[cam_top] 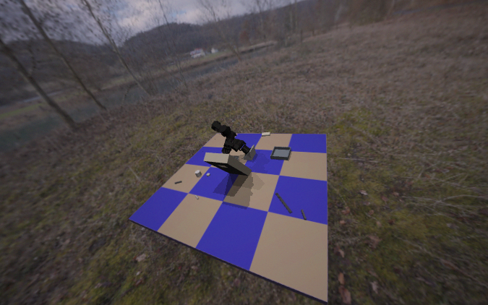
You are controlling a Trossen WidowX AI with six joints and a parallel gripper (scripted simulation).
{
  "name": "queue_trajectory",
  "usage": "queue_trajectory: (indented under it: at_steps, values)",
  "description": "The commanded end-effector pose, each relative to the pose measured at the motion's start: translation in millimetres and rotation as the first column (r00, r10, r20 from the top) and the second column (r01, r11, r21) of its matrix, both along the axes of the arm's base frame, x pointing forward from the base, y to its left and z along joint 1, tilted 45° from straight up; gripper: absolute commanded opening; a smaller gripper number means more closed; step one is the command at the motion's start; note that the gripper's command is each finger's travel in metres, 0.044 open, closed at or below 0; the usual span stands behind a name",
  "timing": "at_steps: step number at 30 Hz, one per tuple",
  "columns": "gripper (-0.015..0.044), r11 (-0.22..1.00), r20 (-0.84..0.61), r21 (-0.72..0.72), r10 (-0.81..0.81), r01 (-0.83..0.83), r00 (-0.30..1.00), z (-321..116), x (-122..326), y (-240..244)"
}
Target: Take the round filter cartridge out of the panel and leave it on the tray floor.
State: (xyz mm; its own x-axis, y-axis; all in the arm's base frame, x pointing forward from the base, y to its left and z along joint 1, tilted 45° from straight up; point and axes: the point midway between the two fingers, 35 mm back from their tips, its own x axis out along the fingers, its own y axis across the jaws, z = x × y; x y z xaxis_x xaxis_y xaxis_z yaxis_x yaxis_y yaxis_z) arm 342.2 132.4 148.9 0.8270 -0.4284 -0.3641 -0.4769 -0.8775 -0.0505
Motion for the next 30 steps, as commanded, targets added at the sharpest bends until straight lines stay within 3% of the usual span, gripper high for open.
queue_trajectory:
  at_steps: [1,22,23,30]
  values:
    - [0.0113,0.999,-0.028,0.031,-0.031,0.032,0.999,-10.7,21.1,-13.6]
    - [0.0113,0.999,-0.028,0.031,-0.031,0.032,0.999,-10.7,21.1,-13.6]
    - [0.0107,1.0,0.0,0.0,0.0,0.0,1.0,0.0,0.1,0.0]
    - [0.0061,1.0,0.0,0.0,0.0,0.0,1.0,0.0,0.1,0.0]
